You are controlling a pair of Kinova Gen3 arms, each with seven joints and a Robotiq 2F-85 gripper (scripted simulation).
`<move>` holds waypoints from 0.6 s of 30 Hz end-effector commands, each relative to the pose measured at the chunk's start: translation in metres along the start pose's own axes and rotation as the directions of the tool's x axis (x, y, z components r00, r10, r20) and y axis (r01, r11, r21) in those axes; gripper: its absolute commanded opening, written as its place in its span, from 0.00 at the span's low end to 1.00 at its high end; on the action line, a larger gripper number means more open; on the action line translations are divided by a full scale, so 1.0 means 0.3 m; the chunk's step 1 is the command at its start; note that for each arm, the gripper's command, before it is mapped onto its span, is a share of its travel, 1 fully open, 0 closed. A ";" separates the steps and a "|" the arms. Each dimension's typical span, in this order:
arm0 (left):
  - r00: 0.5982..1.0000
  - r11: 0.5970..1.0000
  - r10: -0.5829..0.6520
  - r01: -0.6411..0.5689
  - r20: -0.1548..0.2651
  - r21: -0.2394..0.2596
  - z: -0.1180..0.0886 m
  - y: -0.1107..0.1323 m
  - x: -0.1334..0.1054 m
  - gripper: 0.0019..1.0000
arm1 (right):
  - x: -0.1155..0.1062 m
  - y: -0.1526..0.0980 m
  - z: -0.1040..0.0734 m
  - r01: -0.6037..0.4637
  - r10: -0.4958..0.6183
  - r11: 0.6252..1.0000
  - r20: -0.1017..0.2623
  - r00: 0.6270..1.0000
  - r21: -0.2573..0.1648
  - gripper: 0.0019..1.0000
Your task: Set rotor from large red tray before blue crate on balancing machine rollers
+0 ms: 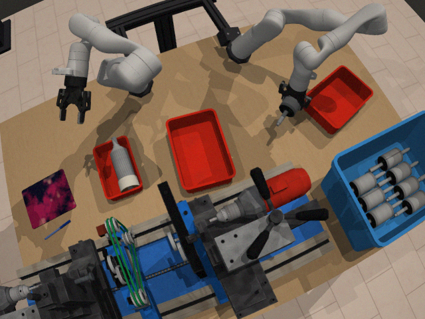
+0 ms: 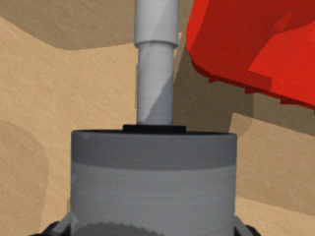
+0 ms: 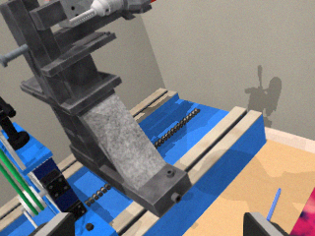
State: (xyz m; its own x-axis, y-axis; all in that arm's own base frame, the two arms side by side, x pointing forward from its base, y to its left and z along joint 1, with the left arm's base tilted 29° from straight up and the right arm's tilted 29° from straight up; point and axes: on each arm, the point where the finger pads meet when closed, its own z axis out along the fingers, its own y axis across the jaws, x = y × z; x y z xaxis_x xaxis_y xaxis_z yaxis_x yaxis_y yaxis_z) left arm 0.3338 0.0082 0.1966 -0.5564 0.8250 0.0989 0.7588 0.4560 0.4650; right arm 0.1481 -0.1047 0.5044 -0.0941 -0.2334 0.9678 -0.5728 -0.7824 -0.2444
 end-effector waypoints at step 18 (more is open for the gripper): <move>0.999 0.999 -0.034 0.034 -0.007 -0.005 -0.014 -0.140 -0.228 0.10 | 0.001 0.000 0.000 0.000 0.000 1.000 0.000 1.000 0.000 1.00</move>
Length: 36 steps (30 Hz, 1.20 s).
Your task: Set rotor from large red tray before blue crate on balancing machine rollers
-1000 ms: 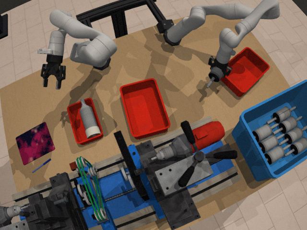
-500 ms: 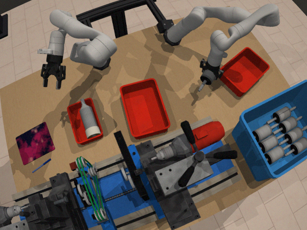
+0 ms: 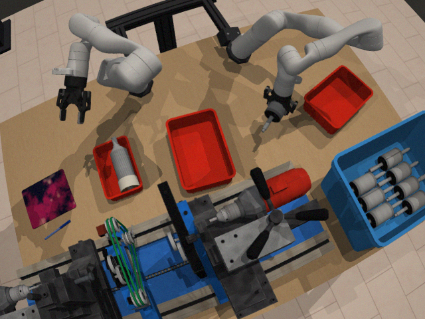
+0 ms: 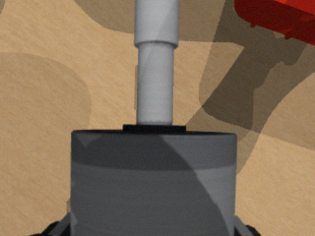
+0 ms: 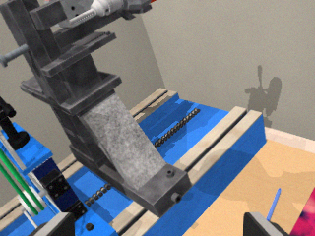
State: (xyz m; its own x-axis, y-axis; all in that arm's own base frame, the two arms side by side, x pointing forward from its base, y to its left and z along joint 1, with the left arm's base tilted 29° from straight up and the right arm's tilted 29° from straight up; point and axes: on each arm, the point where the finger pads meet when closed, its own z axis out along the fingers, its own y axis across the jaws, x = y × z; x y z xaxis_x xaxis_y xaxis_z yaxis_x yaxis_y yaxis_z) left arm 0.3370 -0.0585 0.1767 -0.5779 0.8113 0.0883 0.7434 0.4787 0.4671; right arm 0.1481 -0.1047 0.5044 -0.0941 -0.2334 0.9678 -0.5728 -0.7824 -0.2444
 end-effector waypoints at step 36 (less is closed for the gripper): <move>0.998 0.998 -0.062 0.062 -0.005 -0.006 -0.028 -0.271 -0.413 0.10 | 0.001 0.000 0.000 0.000 0.000 1.000 0.000 1.000 0.000 1.00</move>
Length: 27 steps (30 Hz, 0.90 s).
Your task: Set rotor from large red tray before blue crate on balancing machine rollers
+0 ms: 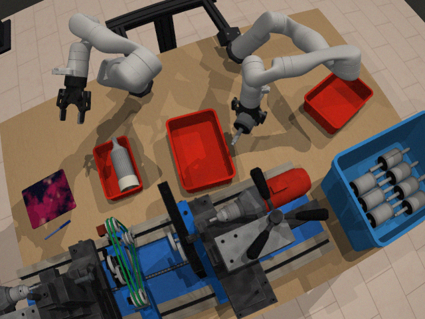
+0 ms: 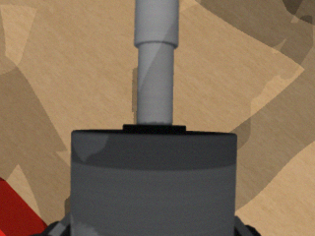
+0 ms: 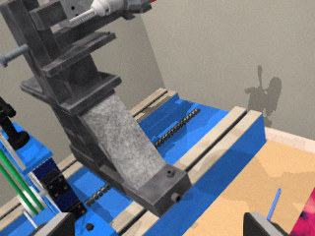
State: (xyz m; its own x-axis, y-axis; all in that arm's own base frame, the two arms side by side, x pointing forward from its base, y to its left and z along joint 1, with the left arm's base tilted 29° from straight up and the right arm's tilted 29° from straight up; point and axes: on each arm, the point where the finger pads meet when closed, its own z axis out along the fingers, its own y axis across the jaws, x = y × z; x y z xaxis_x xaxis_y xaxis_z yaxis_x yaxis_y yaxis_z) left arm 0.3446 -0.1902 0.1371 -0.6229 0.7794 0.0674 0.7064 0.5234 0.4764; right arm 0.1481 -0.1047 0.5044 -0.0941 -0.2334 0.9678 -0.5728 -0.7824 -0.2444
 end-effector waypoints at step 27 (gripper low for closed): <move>0.999 0.999 -0.041 0.041 0.002 -0.001 -0.026 -0.203 -0.272 0.10 | 0.001 0.000 0.000 0.000 0.000 1.000 0.000 1.000 0.000 1.00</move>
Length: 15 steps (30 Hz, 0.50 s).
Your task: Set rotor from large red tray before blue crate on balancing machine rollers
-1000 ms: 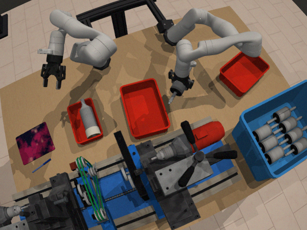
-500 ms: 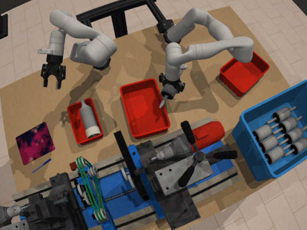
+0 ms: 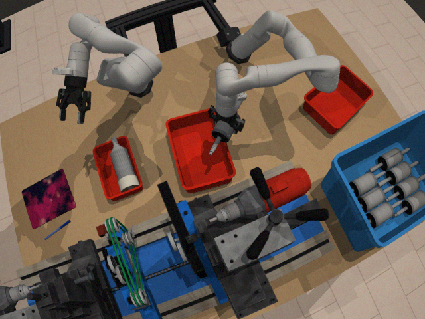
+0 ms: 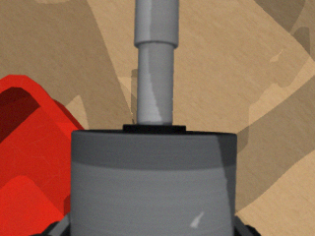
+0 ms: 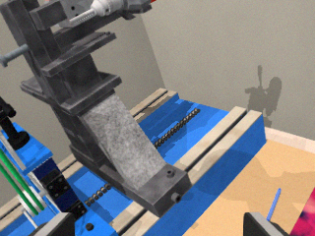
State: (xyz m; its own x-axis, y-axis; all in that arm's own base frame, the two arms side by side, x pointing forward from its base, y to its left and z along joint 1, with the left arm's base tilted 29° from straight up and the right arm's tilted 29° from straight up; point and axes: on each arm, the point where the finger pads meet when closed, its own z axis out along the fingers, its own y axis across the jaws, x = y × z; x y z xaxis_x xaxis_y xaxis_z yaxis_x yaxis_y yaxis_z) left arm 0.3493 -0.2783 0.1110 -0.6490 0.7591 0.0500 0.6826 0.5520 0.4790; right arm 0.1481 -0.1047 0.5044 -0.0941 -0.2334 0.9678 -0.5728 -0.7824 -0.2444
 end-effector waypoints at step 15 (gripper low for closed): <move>1.000 1.000 -0.019 0.019 0.002 0.000 -0.015 -0.101 -0.126 0.10 | 0.001 0.000 0.000 0.000 0.000 1.000 0.000 1.000 0.000 1.00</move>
State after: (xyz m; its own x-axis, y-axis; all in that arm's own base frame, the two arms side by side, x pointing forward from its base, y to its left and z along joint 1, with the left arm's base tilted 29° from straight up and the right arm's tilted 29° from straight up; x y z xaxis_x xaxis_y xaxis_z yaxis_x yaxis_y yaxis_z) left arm 0.3515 -0.3166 0.0995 -0.6603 0.7498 0.0427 0.6717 0.5642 0.4801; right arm 0.1481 -0.1047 0.5044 -0.0941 -0.2334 0.9678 -0.5728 -0.7824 -0.2444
